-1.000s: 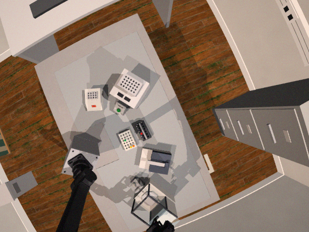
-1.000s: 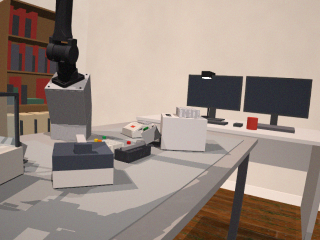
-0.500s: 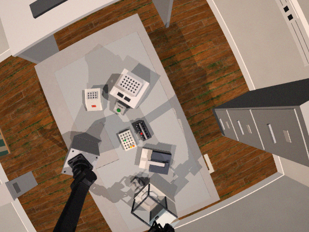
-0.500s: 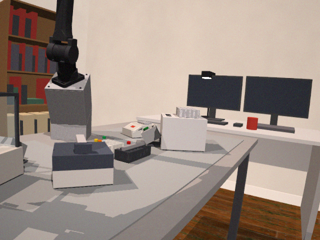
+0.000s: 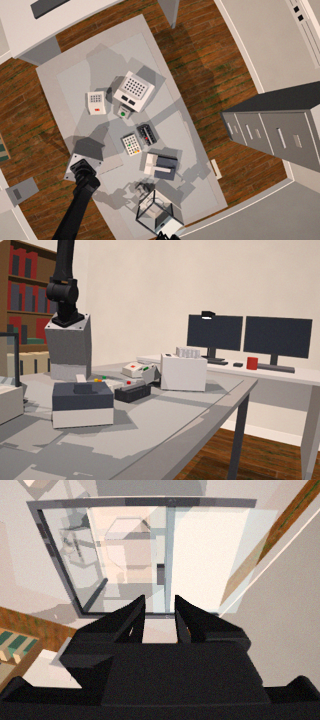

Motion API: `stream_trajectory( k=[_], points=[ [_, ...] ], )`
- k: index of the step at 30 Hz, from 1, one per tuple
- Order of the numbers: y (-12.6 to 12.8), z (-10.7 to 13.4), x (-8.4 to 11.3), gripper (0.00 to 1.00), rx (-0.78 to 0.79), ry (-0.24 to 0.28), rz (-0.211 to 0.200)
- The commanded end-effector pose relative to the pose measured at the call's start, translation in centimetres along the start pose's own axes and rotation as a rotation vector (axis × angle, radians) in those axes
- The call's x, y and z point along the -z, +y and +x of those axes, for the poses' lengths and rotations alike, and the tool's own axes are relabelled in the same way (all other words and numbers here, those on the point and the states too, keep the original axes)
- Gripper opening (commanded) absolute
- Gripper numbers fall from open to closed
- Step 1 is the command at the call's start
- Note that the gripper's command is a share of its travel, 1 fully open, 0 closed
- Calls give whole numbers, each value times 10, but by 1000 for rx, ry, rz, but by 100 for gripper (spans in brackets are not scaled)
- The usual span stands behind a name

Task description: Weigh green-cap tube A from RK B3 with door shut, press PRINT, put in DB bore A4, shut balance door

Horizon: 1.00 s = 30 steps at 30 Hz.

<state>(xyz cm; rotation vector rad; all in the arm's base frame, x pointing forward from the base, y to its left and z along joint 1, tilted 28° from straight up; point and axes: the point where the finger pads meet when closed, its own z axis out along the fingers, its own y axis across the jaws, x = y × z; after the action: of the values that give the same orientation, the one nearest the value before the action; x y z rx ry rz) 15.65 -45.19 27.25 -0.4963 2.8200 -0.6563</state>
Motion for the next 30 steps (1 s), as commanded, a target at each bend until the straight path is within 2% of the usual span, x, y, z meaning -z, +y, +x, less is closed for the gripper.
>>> stream_trajectory(
  k=[1, 2, 4, 5, 9, 10, 11, 19, 24, 26, 30],
  points=[
    [-13, 0, 13, 30, 5, 0, 36],
    [-20, -14, 10, 36, 24, -41, 20],
    [-23, -29, 4, 36, 10, -40, 37],
    [-16, -37, -3, 36, 7, -41, 22],
    [-13, -40, -7, 36, 6, -41, 15],
    [2, -44, -21, 36, -4, -39, -15],
    [4, -52, -25, 36, -8, -55, -27],
    [25, -100, -55, 36, -12, -63, -37],
    [43, -125, -74, 36, -44, -62, -58],
    [43, -125, -74, 36, -44, -62, -58],
    [63, -146, -90, 36, -66, -58, -70]
  ],
)
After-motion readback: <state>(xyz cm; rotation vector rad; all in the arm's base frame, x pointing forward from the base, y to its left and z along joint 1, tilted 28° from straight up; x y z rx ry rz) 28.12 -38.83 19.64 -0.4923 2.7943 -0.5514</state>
